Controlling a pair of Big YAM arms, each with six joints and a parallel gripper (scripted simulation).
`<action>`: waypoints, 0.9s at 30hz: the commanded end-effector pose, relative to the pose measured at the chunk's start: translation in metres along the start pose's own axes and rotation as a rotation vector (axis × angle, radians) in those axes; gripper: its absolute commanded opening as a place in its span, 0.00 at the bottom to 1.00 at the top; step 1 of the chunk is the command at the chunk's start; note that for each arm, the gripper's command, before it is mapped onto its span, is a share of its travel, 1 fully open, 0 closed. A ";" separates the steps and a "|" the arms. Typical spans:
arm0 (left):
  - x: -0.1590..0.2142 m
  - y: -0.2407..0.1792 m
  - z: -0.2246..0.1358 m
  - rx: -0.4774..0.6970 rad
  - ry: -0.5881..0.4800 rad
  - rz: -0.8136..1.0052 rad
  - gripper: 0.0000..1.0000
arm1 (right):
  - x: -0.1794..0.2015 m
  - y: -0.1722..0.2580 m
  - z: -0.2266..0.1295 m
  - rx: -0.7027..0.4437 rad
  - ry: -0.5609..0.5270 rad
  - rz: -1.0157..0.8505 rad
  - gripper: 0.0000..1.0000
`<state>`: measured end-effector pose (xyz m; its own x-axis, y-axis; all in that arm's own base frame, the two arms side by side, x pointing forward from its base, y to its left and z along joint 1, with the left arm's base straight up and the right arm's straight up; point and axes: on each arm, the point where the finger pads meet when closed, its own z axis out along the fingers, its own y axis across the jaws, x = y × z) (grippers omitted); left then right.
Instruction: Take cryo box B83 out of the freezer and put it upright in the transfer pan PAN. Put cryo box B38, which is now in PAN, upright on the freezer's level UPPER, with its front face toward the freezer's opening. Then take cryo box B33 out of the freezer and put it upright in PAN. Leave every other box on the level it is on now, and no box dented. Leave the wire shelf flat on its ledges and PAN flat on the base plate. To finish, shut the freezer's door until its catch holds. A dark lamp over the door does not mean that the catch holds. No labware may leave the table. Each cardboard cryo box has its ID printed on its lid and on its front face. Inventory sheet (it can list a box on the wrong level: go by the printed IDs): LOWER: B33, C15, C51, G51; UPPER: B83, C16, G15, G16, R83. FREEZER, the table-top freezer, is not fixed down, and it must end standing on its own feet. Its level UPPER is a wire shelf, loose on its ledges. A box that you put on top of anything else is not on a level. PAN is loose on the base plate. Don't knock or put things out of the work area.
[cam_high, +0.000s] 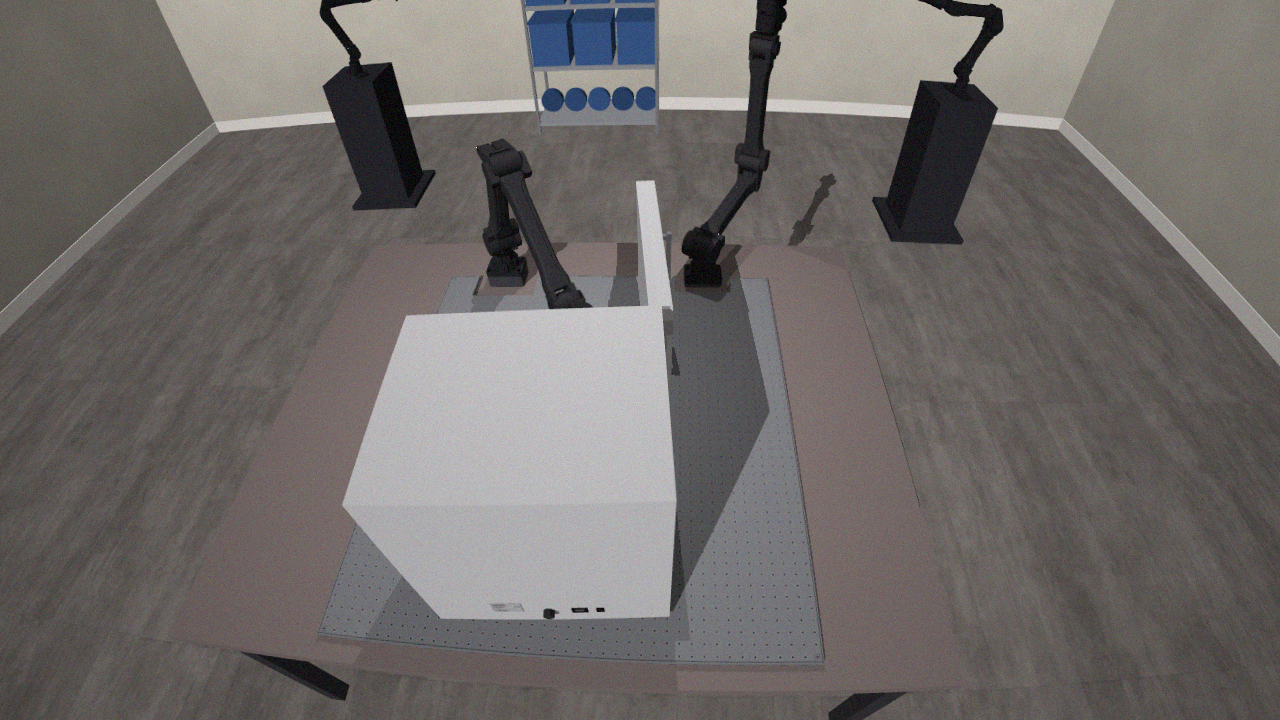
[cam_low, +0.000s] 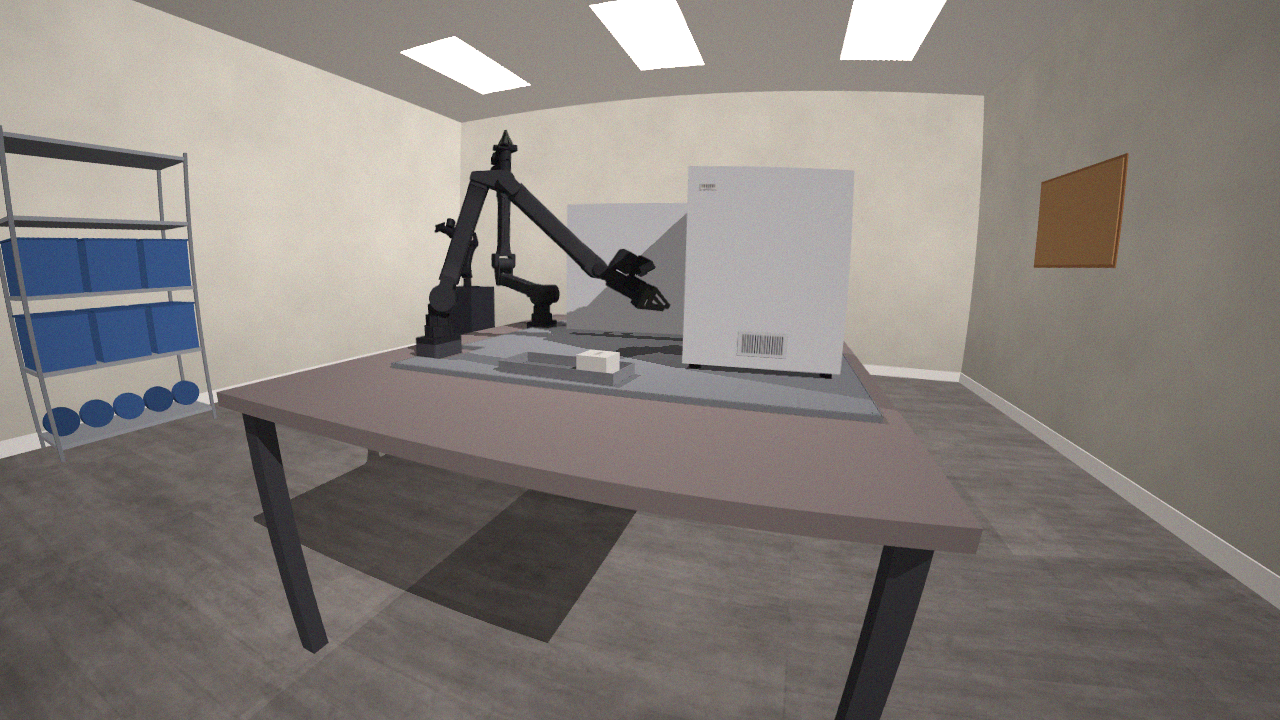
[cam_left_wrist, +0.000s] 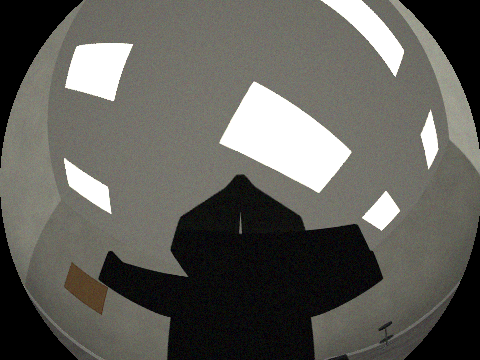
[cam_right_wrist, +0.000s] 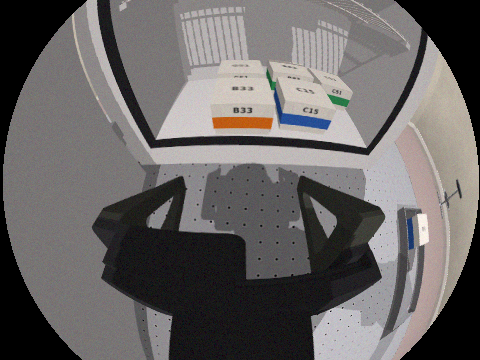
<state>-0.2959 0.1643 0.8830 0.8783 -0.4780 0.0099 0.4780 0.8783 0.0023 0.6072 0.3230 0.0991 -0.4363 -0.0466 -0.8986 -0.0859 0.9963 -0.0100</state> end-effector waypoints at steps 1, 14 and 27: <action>0.013 0.001 0.001 -0.002 0.037 -0.013 0.00 | 0.006 0.012 0.005 -0.011 -0.026 0.020 1.00; 0.013 0.001 0.001 -0.002 0.037 -0.013 0.00 | -0.011 0.010 0.007 -0.010 -0.050 0.027 1.00; 0.013 0.001 0.001 -0.002 0.037 -0.013 0.00 | -0.020 0.007 0.032 -0.001 -0.042 0.016 1.00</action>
<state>-0.2959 0.1643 0.8830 0.8783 -0.4780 0.0099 0.4780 0.8783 0.0023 0.6181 0.3318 0.0888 -0.4212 -0.0355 -0.9063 -0.0878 0.9961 0.0017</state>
